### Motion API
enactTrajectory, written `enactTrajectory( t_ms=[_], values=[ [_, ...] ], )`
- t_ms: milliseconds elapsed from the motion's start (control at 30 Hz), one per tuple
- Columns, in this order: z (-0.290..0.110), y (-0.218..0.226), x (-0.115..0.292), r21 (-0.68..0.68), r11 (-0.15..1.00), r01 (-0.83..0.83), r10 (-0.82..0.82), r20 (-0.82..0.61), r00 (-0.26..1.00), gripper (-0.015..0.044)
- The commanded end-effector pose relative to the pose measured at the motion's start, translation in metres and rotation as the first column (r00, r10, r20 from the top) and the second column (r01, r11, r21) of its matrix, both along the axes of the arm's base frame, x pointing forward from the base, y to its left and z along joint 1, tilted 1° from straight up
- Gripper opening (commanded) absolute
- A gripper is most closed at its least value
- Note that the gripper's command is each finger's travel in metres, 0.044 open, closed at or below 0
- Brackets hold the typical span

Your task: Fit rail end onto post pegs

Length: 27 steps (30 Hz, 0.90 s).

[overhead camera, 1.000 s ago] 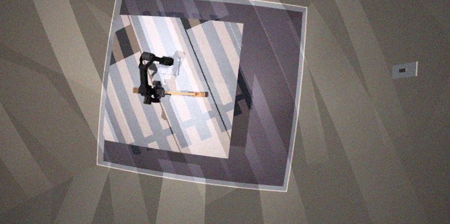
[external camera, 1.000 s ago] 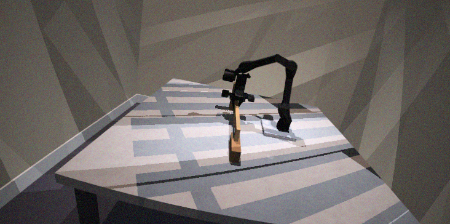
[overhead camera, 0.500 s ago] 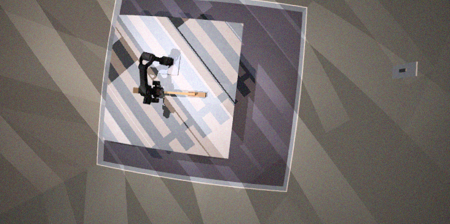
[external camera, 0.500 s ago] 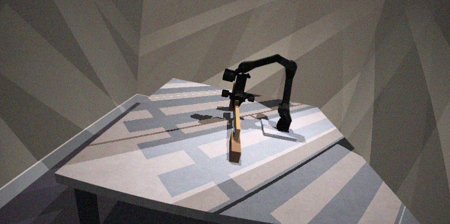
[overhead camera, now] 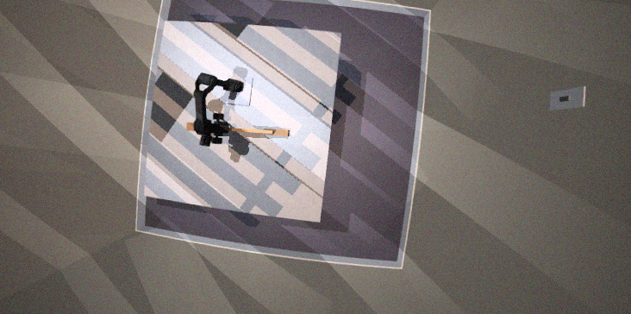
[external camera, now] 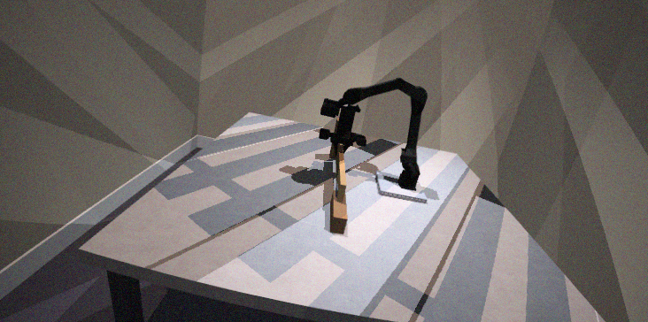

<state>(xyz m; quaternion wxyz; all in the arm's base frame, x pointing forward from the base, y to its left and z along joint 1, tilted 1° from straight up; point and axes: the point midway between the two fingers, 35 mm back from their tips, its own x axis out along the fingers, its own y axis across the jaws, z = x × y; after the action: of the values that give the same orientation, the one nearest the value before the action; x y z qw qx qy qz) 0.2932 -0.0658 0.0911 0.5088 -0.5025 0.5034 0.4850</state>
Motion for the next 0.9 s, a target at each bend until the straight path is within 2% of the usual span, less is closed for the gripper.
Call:
enactTrajectory(
  t_ms=[0, 867],
  values=[
    [0.001, -0.0019, 0.0003, -0.002, 1.0, -0.002, 0.002, 0.0, 1.0, 0.0],
    [0.0003, -0.0096, 0.0001, -0.003, 1.0, -0.002, 0.002, 0.0, 1.0, 0.0]
  ],
)
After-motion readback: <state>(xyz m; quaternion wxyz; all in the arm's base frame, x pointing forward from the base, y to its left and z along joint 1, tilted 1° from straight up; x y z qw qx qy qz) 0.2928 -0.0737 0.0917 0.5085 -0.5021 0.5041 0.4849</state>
